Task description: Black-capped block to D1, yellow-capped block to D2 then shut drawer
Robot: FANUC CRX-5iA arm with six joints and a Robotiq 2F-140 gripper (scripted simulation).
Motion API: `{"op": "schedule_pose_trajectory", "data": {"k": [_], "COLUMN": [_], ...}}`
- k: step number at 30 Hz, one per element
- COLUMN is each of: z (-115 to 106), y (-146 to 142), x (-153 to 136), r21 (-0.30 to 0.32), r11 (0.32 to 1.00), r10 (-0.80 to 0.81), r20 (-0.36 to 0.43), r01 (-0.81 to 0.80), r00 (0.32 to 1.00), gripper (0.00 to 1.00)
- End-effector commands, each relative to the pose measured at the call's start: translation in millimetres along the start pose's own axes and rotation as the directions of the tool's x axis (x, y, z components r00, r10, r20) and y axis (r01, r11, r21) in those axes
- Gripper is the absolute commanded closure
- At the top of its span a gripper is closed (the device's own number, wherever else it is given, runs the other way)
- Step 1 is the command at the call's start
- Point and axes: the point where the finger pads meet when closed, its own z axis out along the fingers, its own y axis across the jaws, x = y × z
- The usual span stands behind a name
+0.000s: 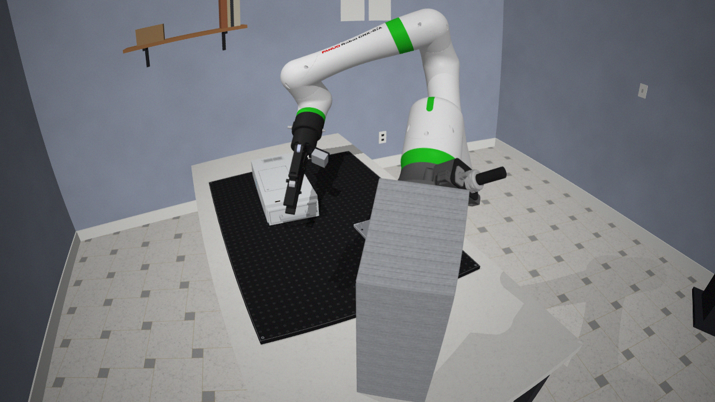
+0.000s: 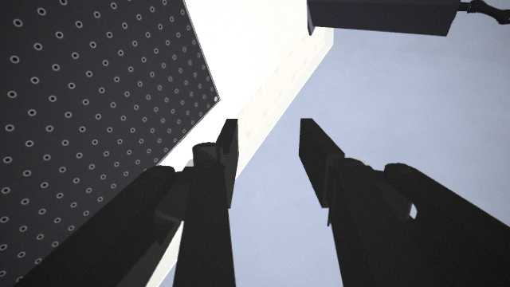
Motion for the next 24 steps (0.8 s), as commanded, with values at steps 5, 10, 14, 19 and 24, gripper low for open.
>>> {"op": "schedule_pose_trajectory", "data": {"k": [5,10,14,19,24], "z": [-3.0,-6.6,-10.7,-14.5,-21.1], "y": [-4.8,-10.3,-15.7,-20.2,-27.3], "x": [23.3,42.1,56.6,67.0,80.7], "r21": [0.051,0.083,0.101,0.111,0.118], "r11": [0.988,0.962,0.93,0.901,0.841], "r10": [-0.141,-0.252,-0.335,-0.395,-0.486], "r20": [-0.057,-0.112,-0.16,-0.198,-0.262], "r01": [0.144,0.261,0.353,0.421,0.528], "r00": [0.988,0.961,0.928,0.897,0.834], "gripper": [0.65,0.65,0.65,0.65,0.65]}}
